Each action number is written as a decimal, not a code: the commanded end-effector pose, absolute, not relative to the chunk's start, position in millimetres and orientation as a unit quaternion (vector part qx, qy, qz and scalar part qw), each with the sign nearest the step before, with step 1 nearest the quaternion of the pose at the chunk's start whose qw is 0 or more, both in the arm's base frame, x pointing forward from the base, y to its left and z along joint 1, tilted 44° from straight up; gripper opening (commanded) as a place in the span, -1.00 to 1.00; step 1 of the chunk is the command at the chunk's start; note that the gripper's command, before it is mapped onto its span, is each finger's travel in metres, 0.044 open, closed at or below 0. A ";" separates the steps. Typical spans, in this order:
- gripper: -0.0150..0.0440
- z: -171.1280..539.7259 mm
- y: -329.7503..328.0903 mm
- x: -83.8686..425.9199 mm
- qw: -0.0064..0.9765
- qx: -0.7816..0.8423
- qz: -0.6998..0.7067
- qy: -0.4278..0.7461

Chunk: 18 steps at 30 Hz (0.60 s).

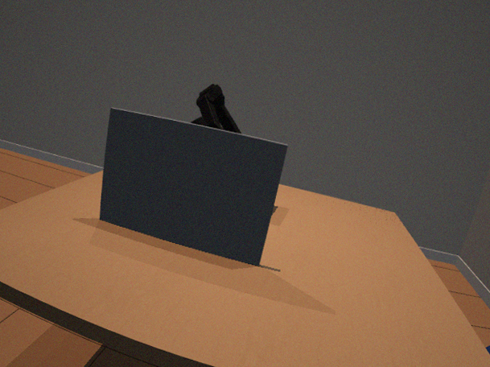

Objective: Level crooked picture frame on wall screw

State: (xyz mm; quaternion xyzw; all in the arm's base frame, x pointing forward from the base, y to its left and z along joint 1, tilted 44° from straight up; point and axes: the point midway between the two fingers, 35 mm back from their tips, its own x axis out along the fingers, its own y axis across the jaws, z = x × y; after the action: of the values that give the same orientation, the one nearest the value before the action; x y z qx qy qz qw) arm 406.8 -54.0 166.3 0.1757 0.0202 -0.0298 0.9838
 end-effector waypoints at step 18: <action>-0.49 168.5 -47.6 407.2 0.983 0.178 -0.027 0.020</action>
State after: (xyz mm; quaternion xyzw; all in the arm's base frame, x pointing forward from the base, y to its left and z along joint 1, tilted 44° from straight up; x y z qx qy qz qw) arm 407.0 -49.9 166.2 0.1763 0.0227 -0.0310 0.9836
